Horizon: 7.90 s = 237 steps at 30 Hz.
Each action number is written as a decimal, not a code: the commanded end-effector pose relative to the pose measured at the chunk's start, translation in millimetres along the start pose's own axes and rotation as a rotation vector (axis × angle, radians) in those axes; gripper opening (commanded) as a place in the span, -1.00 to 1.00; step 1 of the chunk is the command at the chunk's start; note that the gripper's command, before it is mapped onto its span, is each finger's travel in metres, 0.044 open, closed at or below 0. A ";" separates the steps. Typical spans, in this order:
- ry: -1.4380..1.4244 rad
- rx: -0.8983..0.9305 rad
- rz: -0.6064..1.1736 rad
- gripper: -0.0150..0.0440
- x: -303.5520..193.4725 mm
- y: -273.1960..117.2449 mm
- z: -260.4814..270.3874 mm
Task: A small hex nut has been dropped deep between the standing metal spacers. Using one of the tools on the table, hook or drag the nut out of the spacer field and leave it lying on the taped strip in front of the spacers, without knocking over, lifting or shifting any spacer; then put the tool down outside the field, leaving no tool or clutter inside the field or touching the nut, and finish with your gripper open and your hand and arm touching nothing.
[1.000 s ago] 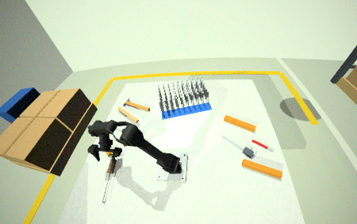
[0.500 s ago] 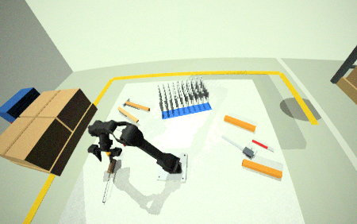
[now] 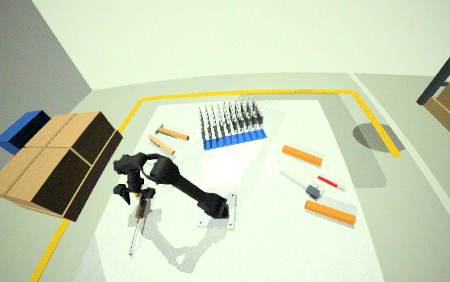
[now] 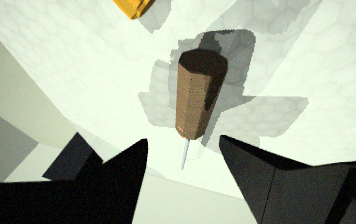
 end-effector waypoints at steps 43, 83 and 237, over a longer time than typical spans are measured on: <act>0.006 -0.001 0.003 -0.35 20.5 27.6 -5.8; 0.136 0.068 -0.066 -0.49 -50.2 -124.6 8.1; 2.365 1.700 -0.646 -0.49 84.0 -141.5 -412.4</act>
Point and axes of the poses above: the point midway between the two fingers, 35 mm back from their tips, its own y axis out along the fingers, its own z axis across the jaws, x = y × z, the point moved 10 cm from there along -y, back along the fingers, and after that the axes turned 8 degrees about y, right-handed, at the moved point
